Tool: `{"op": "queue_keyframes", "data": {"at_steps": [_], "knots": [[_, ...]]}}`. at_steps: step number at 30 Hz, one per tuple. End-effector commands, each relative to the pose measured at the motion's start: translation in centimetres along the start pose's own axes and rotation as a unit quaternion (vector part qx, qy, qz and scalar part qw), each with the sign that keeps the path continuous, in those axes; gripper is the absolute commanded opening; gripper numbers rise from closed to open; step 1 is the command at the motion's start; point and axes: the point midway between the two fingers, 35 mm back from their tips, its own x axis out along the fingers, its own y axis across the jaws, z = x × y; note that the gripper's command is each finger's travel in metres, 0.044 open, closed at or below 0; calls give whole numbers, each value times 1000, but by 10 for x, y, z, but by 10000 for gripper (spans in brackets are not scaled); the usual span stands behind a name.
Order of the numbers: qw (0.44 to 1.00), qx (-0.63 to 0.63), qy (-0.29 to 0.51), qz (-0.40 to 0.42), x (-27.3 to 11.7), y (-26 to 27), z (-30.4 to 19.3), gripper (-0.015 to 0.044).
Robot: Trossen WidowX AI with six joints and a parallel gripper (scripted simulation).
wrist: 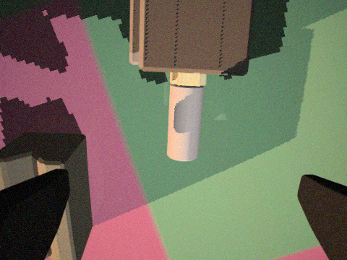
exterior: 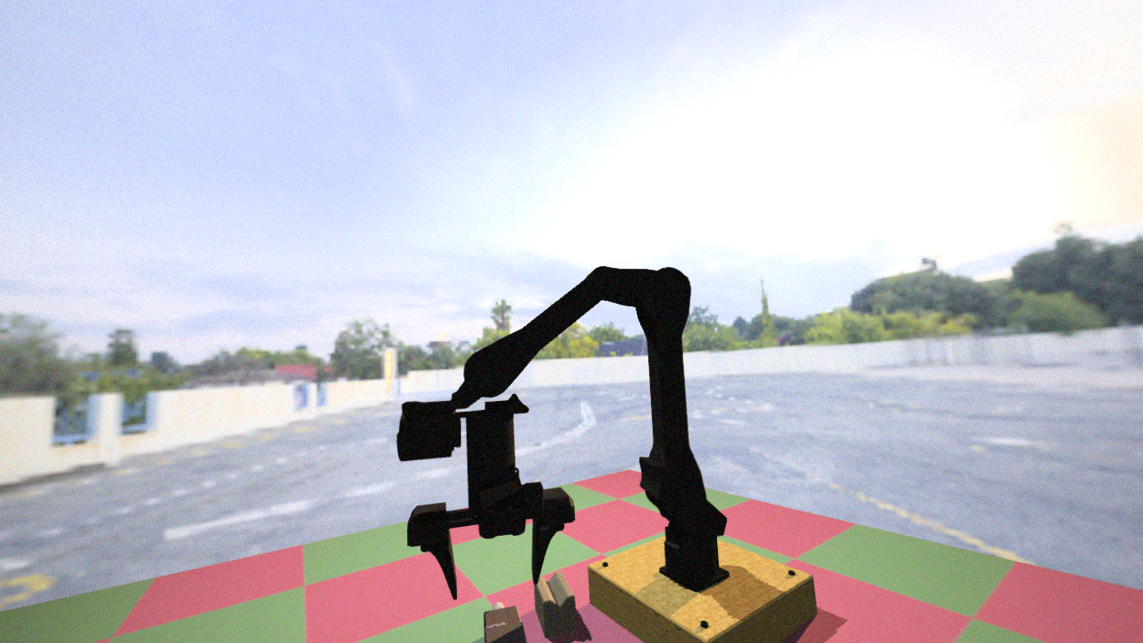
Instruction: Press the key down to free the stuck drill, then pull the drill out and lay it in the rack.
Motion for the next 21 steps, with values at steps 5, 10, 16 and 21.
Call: {"op": "queue_keyframes", "data": {"at_steps": [5, 10, 16, 21], "knots": [[1000, -4, -2, 0, 5, 0, 1, 440], [1000, -4, -2, 0, 12, 0, 3, 440], [1000, -4, -2, 0, 22, 0, 6, 440], [1000, -4, -2, 0, 30, 0, 8, 440]]}}
